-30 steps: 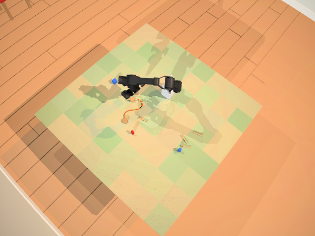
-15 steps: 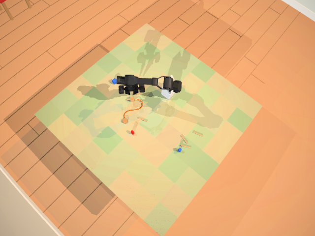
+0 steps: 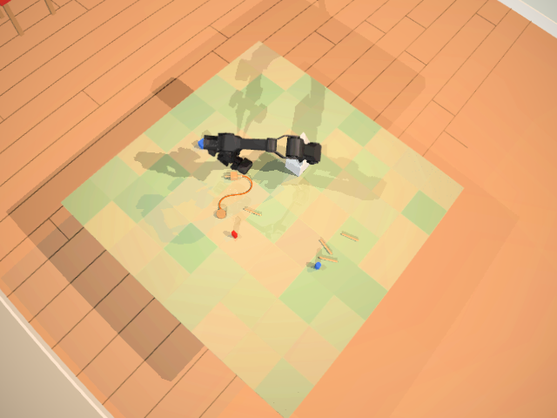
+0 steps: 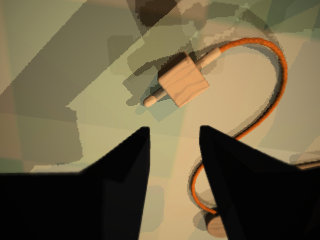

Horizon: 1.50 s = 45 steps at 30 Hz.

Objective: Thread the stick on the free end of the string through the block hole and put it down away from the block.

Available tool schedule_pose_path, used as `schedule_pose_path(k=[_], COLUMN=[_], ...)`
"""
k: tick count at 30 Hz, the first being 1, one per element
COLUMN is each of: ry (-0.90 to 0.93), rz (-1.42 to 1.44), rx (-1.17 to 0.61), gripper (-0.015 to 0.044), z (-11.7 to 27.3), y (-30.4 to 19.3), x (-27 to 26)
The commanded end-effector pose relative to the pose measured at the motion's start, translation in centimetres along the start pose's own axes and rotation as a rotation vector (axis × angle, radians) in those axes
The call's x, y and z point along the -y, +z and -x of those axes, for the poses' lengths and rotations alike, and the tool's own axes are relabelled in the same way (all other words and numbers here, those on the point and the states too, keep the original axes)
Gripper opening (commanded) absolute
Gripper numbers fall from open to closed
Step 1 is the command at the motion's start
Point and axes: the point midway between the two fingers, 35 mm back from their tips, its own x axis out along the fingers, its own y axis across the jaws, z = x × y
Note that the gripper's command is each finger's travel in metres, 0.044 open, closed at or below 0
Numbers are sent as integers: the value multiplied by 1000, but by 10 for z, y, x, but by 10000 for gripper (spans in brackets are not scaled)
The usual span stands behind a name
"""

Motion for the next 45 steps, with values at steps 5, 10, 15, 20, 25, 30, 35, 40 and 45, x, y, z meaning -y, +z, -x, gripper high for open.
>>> schedule_pose_path(k=[5, 10, 15, 20, 25, 30, 35, 40, 45], ry=[-17, -17, -17, -17, -17, -17, -17, -17, -17], rz=[-930, -930, -930, -930, -930, -930, -930, -930, -930], rx=[16, 16, 16, 16, 16, 16, 15, 15, 15], gripper=[124, 124, 124, 124, 124, 124, 124, 124, 124], z=[-8, -8, -8, -8, -8, -11, -19, -27, -35], y=[-8, -8, -8, -8, -8, -8, -8, -9, -9], x=[-12, -12, -12, -12, -12, -13, -13, -13, -13])
